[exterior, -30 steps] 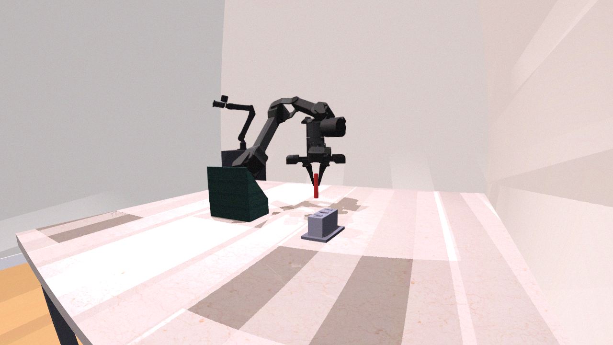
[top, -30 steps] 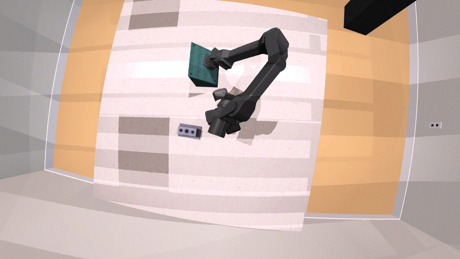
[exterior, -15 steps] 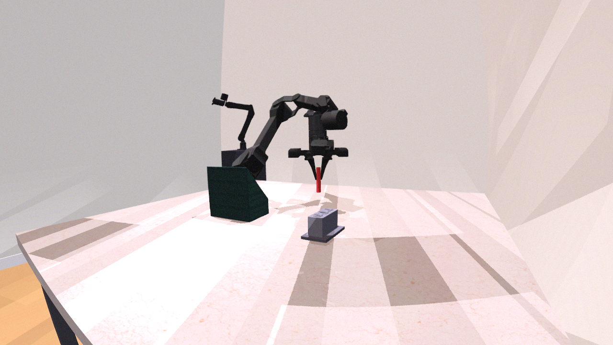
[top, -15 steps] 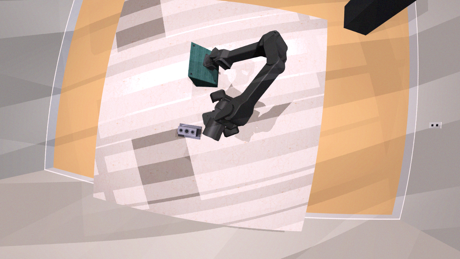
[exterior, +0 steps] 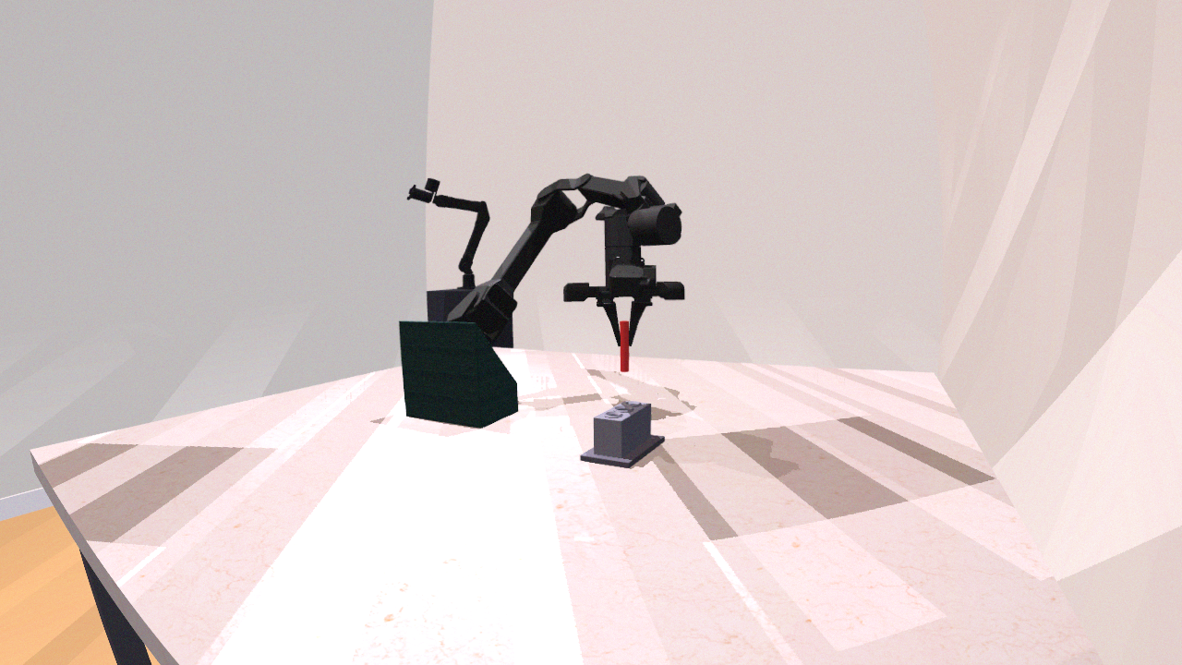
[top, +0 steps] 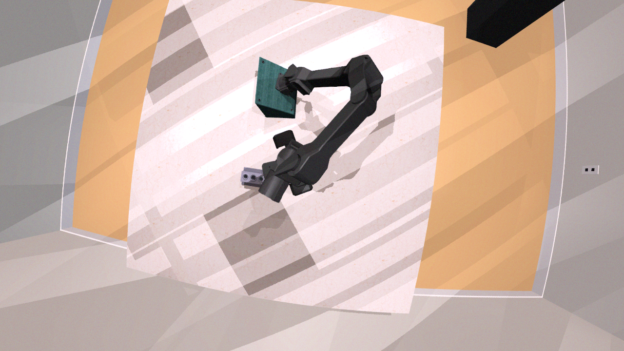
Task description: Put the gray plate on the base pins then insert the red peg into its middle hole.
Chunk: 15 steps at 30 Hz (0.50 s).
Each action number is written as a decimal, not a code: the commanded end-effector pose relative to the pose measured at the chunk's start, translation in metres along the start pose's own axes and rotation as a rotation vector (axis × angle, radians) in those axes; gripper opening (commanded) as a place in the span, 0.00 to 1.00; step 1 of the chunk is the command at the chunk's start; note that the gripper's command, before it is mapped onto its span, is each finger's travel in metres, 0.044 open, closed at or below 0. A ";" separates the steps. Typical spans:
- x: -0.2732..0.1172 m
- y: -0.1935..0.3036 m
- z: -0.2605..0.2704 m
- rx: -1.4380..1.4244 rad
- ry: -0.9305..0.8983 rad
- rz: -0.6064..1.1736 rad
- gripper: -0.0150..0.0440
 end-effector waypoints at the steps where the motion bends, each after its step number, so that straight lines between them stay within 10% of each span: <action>1: -0.001 -0.011 0.002 0.003 0.003 -0.002 0.25; 15: 0.000 -0.055 0.005 -0.021 0.011 -0.008 0.25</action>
Point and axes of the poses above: the point midway between the two fingers, 35 mm back from their tips, its own x axis out along the fingers, its own z axis across the jaws, y = z × x, the point moved 1 cm from there along -x, back along the fingers
